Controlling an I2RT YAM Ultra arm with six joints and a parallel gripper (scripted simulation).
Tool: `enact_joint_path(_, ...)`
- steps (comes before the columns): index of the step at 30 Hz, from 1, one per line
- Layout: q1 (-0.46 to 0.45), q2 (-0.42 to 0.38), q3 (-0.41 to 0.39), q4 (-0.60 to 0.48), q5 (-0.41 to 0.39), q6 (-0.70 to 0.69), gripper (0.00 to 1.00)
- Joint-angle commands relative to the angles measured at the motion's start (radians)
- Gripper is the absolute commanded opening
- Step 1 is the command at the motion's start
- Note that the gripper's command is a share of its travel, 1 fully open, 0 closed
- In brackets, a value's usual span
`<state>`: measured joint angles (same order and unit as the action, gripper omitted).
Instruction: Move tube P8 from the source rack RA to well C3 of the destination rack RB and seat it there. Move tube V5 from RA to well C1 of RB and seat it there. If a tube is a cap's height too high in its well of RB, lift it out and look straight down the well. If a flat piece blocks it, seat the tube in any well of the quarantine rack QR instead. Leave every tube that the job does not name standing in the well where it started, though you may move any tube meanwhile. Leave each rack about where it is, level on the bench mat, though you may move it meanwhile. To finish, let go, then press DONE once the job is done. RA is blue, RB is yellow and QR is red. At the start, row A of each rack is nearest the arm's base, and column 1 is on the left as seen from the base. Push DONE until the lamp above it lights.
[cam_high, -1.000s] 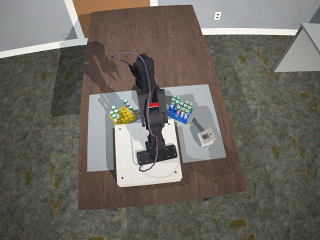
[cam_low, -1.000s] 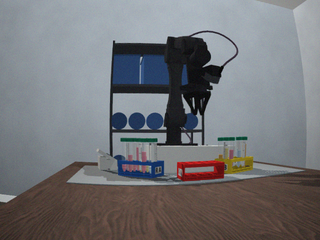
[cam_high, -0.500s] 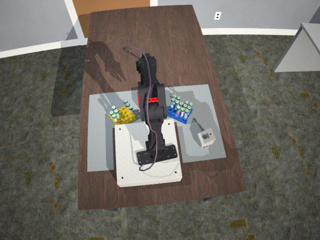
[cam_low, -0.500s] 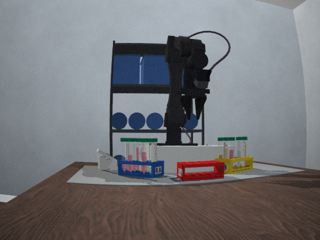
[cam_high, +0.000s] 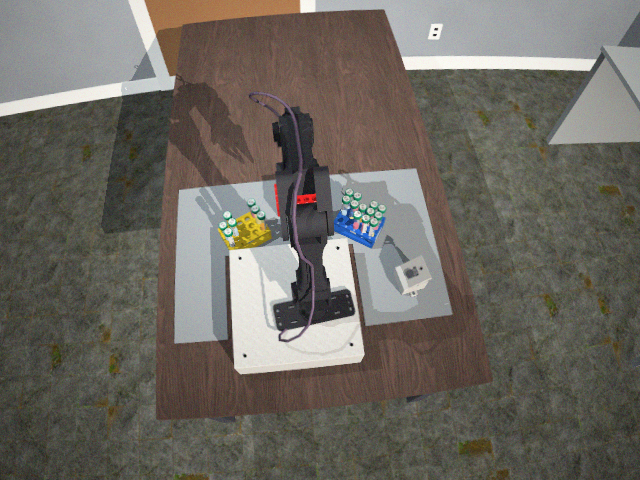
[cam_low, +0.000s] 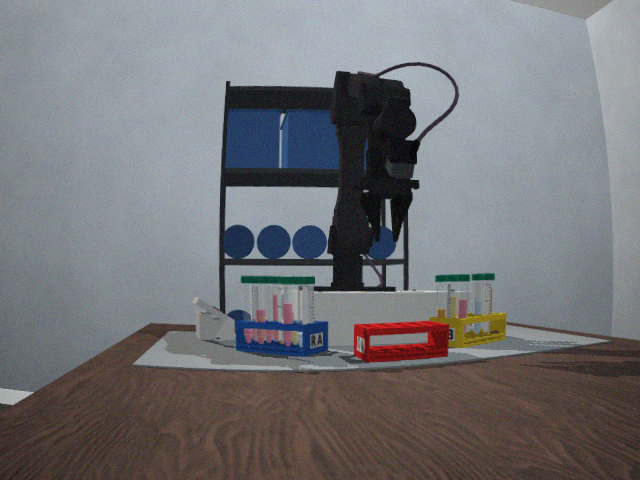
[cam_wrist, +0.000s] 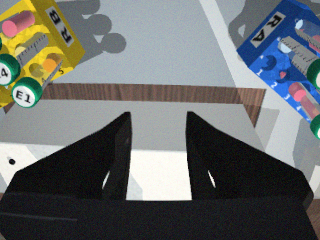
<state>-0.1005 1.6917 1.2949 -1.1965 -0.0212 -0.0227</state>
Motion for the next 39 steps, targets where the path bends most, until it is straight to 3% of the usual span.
enact_joint_path(1, 0.000, -0.008, 0.007, 0.002, 0.002, 0.001, 0.30)
enact_joint_path(7, 0.000, -0.008, 0.007, 0.002, 0.002, 0.001, 0.30)
enact_joint_path(8, -0.001, -0.030, 0.037, -0.022, 0.007, 0.041, 0.30)
enact_joint_path(12, -0.004, -0.031, 0.036, -0.021, 0.003, 0.167, 0.30)
enact_joint_path(14, -0.004, -0.031, 0.036, -0.021, 0.003, 0.167, 0.30)
enact_joint_path(39, -0.007, -0.031, 0.036, -0.021, -0.001, 0.925, 0.30)
